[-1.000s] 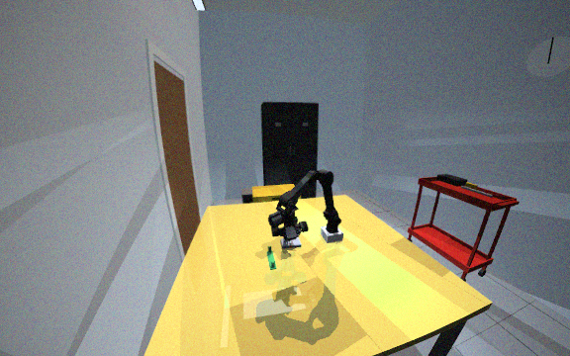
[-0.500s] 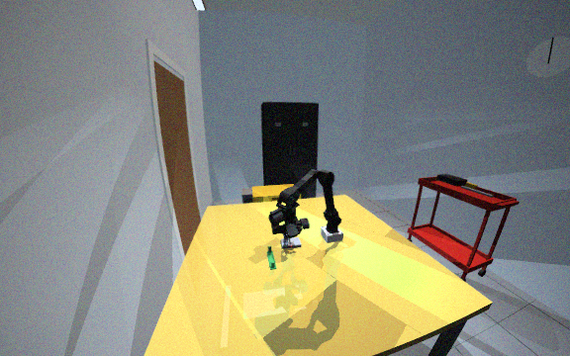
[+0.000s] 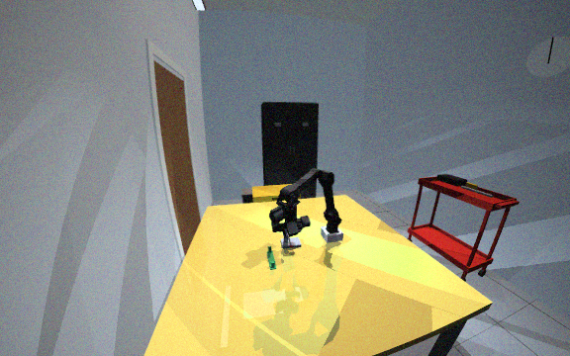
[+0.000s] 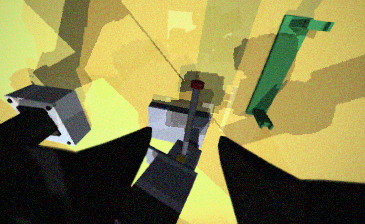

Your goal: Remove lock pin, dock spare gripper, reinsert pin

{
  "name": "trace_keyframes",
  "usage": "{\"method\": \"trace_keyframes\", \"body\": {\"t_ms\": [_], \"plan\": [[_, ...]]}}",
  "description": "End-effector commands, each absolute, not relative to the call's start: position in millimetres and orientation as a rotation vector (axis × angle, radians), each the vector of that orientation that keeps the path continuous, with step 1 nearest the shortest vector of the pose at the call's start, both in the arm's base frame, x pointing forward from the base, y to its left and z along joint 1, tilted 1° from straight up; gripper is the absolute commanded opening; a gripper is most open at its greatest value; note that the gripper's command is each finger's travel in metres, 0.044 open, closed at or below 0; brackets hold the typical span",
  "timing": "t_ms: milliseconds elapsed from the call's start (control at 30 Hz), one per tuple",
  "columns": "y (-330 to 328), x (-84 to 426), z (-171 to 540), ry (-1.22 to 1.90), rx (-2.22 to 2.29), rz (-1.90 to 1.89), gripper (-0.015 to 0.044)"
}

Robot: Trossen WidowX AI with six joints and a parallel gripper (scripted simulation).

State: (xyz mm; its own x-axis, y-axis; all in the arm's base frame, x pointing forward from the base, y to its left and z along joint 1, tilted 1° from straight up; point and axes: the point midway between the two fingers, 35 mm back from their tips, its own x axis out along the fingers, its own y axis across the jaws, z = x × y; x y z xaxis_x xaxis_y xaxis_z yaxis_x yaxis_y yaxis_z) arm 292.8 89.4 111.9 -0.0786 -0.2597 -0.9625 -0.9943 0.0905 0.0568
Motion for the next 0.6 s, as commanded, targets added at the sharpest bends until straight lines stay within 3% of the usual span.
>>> {"method": "trace_keyframes", "body": {"t_ms": [0, 100, 567], "plan": [[88.8, 292.5, 111.6, 1.492, -1.305, 1.061, 0.0358], [88.8, 292.5, 111.6, 1.492, -1.305, 1.061, 0.0436], [88.8, 292.5, 111.6, 1.492, -1.305, 1.061, 0.0440]]}}
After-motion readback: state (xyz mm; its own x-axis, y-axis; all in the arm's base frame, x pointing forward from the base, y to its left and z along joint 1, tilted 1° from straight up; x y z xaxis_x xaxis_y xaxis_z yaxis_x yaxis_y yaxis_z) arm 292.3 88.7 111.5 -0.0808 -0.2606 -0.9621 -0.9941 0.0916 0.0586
